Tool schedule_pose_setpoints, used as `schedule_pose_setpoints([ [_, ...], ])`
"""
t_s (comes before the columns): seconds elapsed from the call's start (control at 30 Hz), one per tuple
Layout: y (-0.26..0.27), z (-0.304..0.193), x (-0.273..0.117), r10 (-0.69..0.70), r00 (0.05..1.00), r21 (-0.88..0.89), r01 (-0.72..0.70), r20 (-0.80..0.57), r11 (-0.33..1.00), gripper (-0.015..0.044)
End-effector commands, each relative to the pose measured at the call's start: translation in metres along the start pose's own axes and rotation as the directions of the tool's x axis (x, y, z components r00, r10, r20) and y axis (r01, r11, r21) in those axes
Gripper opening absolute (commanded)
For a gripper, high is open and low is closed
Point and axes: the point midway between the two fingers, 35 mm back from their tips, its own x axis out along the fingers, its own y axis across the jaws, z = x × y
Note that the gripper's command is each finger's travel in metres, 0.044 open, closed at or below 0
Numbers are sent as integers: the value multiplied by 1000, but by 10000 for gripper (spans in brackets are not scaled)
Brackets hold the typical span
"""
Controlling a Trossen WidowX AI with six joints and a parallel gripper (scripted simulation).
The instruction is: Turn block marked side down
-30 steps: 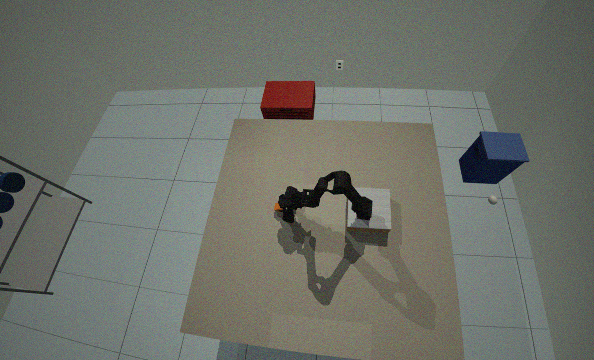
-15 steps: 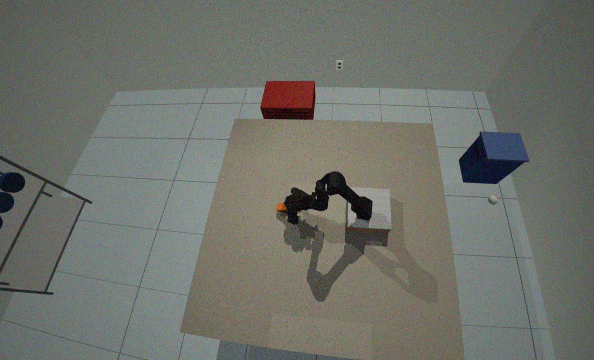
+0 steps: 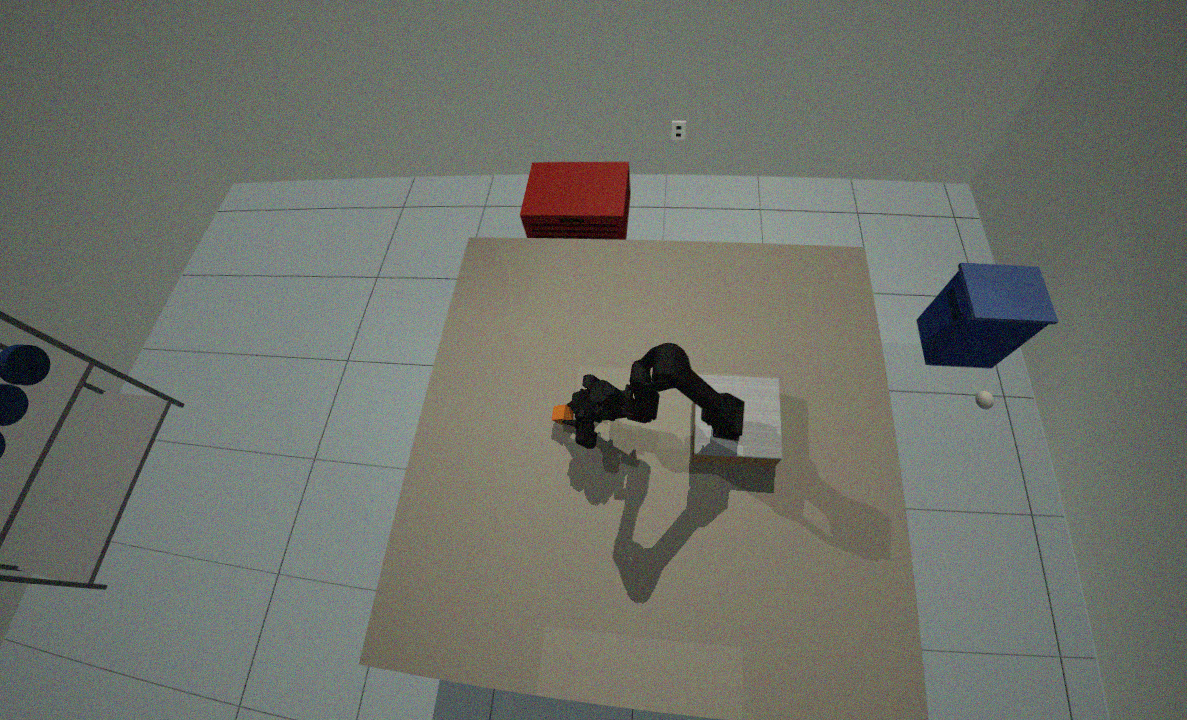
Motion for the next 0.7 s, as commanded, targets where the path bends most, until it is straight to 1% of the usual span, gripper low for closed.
schedule_pose_setpoints([
  [0.0,1,1,0,4,1000,3,-4,4,1000,0],
  [0.53,1,1,0,4,1000,3,-4,4,1000,420],
  [0.57,1,1,0,4,1000,3,-4,4,1000,440],
  [0.67,1,1,0,4,1000,3,-4,4,1000,440],
])
